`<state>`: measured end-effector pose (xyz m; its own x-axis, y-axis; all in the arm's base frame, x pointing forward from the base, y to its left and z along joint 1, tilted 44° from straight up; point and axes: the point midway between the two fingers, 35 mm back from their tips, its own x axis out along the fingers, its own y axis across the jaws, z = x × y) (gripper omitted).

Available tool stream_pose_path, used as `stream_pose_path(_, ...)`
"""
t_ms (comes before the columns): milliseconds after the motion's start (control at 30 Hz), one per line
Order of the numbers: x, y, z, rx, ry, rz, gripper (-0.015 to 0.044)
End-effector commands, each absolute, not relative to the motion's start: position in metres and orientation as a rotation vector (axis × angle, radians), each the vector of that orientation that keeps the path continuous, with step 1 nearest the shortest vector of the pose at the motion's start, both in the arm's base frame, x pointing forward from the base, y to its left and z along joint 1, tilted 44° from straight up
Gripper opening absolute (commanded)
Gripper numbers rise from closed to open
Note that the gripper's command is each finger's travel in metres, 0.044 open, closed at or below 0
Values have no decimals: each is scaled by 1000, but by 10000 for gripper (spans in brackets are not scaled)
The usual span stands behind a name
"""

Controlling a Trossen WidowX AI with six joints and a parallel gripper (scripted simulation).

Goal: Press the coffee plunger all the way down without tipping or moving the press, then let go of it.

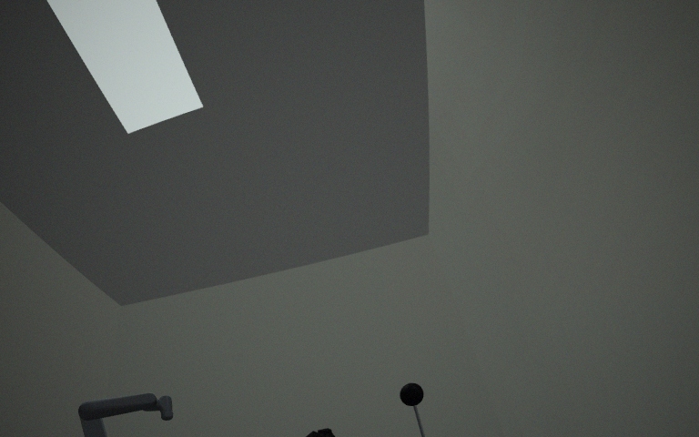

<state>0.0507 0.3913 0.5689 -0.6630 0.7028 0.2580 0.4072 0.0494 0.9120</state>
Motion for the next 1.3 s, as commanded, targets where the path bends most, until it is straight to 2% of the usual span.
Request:
stream_pose_path(0,50,391,570,1133,2068,1657,426)
stream_pose_path(33,48,389,572,1137,2062,1668,440)
stream_pose_path(433,-8,314,644,1279,1886,2016,440)
stream_pose_path(800,-58,167,713,1511,1649,2524,440)
stream_pose_path(1267,-57,-22,727,1786,1405,3104,440)
